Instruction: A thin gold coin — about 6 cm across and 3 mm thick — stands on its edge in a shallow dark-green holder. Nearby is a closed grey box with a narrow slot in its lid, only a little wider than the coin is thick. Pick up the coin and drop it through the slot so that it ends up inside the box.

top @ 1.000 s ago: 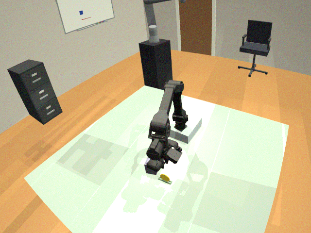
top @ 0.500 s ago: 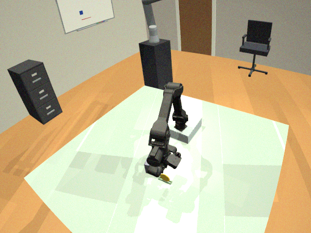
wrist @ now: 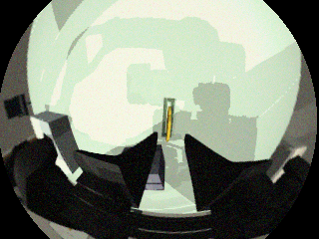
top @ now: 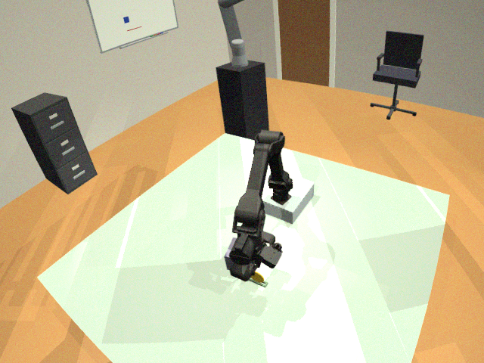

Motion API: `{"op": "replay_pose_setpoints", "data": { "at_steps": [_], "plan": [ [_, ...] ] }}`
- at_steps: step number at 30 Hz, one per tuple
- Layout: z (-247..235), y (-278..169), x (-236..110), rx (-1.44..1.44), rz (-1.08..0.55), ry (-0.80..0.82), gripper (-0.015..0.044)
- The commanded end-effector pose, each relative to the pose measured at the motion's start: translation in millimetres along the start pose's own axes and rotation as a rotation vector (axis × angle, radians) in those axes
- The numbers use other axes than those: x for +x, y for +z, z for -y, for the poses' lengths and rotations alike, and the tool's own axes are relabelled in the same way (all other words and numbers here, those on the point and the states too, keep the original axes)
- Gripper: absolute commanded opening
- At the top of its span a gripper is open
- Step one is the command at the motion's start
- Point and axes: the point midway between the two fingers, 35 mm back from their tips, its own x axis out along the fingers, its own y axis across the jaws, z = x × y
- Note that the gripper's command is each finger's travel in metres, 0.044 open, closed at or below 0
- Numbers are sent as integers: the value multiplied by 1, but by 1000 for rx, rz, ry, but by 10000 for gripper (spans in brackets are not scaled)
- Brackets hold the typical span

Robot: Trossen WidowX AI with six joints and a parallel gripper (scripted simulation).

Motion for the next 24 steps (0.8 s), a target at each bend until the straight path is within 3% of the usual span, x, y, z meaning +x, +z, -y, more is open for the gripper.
{"op": "replay_pose_setpoints", "data": {
  "at_steps": [1, 24],
  "plan": [
    [-2, -1, 10, 0, -5, 10, 161],
    [-3, -1, 46, 0, -5, 11, 161]
  ]
}}
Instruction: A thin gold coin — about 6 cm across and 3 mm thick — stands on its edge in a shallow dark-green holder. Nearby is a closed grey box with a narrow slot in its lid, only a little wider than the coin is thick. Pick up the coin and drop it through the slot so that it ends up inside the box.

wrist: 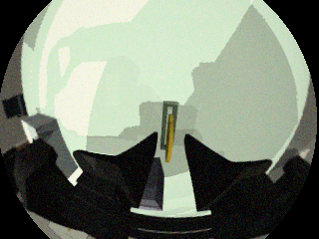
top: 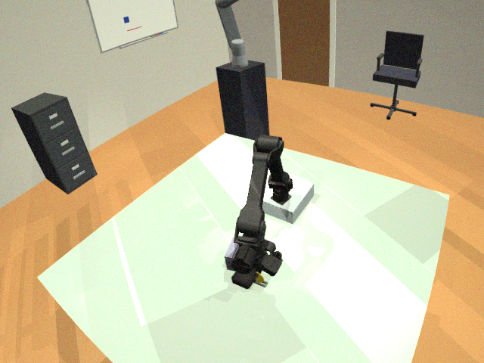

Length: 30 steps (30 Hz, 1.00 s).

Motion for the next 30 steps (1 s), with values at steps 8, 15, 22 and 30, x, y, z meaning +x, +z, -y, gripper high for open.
{"op": "replay_pose_setpoints", "data": {
  "at_steps": [8, 15, 22, 30],
  "plan": [
    [-3, -1, 16, 4, -5, 9, 134],
    [-3, -1, 16, 4, -5, 9, 0],
    [-3, -1, 16, 4, -5, 9, 0],
    [-1, 0, 0, 4, -5, 9, 0]
  ]
}}
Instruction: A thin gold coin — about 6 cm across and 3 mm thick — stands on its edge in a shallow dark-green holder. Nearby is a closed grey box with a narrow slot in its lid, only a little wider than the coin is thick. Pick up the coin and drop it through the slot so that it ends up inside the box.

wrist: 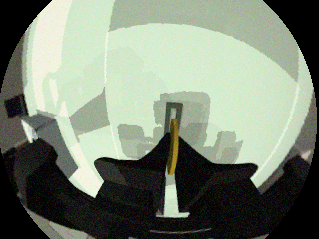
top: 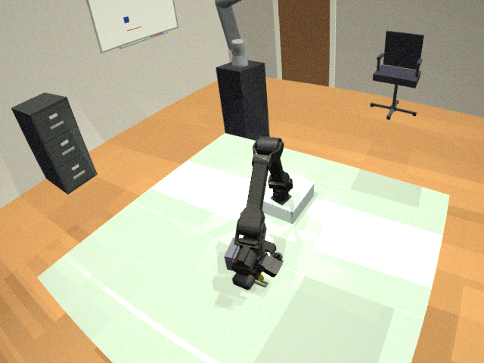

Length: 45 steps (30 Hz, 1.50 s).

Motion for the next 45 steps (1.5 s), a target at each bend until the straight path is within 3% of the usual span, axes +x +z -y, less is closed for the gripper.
{"op": "replay_pose_setpoints", "data": {
  "at_steps": [1, 34, 45],
  "plan": [
    [3, 0, -10, 4, -2, -6, 0],
    [0, 0, -88, 10, -2, -7, 0],
    [1, -2, -88, 364, -1, -7, 0]
  ]
}}
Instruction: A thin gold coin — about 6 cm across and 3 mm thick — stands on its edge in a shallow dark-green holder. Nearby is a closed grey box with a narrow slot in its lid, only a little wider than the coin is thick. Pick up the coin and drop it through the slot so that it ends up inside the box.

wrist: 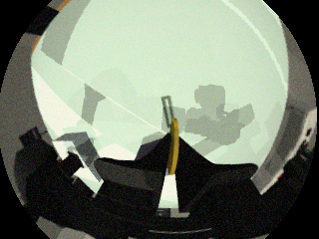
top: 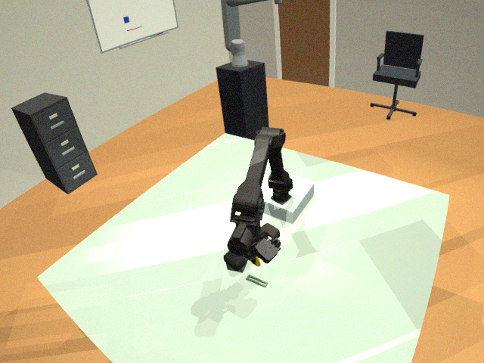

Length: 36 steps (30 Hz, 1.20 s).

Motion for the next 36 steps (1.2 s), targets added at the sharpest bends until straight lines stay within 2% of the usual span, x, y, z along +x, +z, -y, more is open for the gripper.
{"op": "replay_pose_setpoints", "data": {
  "at_steps": [1, 28, 36],
  "plan": [
    [0, -1, 0, 127, -4, 2, 0],
    [4, -5, 0, 1048, -5, -1, 0],
    [4, -9, -1, 1071, -5, -1, 0]
  ]
}}
